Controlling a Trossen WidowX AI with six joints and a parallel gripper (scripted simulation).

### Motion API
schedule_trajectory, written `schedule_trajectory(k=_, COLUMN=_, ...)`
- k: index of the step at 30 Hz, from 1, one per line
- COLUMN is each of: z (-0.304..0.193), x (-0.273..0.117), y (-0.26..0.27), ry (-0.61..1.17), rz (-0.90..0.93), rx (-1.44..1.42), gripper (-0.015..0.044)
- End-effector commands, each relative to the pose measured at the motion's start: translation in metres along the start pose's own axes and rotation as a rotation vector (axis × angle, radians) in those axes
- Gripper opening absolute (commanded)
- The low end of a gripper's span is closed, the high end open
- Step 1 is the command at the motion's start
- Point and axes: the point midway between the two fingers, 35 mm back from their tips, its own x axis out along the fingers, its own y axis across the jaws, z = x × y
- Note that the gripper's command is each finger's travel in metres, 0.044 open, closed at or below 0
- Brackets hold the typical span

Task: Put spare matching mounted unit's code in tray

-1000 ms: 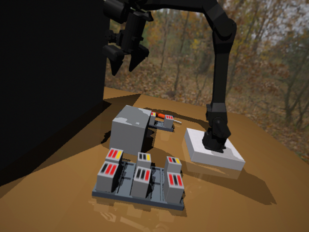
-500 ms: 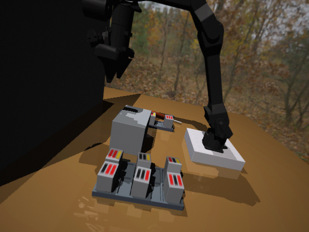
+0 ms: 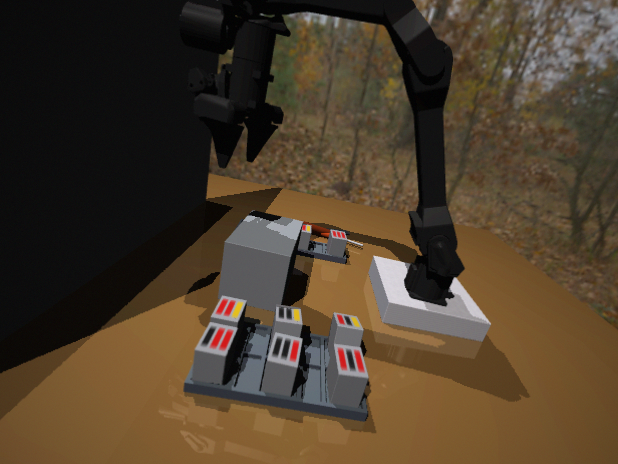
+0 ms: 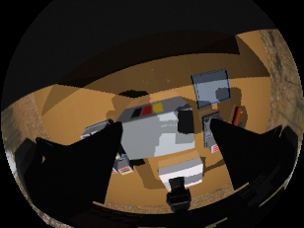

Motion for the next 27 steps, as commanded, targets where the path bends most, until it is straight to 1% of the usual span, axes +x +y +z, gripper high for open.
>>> schedule_trajectory(k=1, z=-0.014, x=0.011, y=-0.064, ry=0.006, rz=-0.016, rx=0.37, gripper=0.044)
schedule_trajectory(k=7, z=-0.064, x=0.037, y=-0.149, ry=0.01, rz=-0.035, rx=1.007, gripper=0.044)
schedule_trajectory(k=9, z=-0.085, x=0.046, y=-0.17, ry=0.011, rz=-0.042, rx=1.201, gripper=0.044)
schedule_trajectory(k=10, z=-0.09, x=0.048, y=-0.175, ry=0.011, rz=-0.043, rx=1.253, gripper=0.044)
schedule_trajectory(k=18, z=-0.092, x=0.049, y=-0.176, ry=0.011, rz=-0.044, rx=1.271, gripper=0.044)
schedule_trajectory(k=23, z=-0.092, x=0.074, y=-0.174, ry=0.011, rz=-0.044, rx=1.271, gripper=0.0309)
schedule_trajectory(k=25, z=-0.093, x=0.088, y=-0.173, ry=0.011, rz=-0.044, rx=1.271, gripper=0.03)
schedule_trajectory(k=27, z=-0.094, x=0.089, y=-0.172, ry=0.011, rz=-0.044, rx=1.271, gripper=0.03)
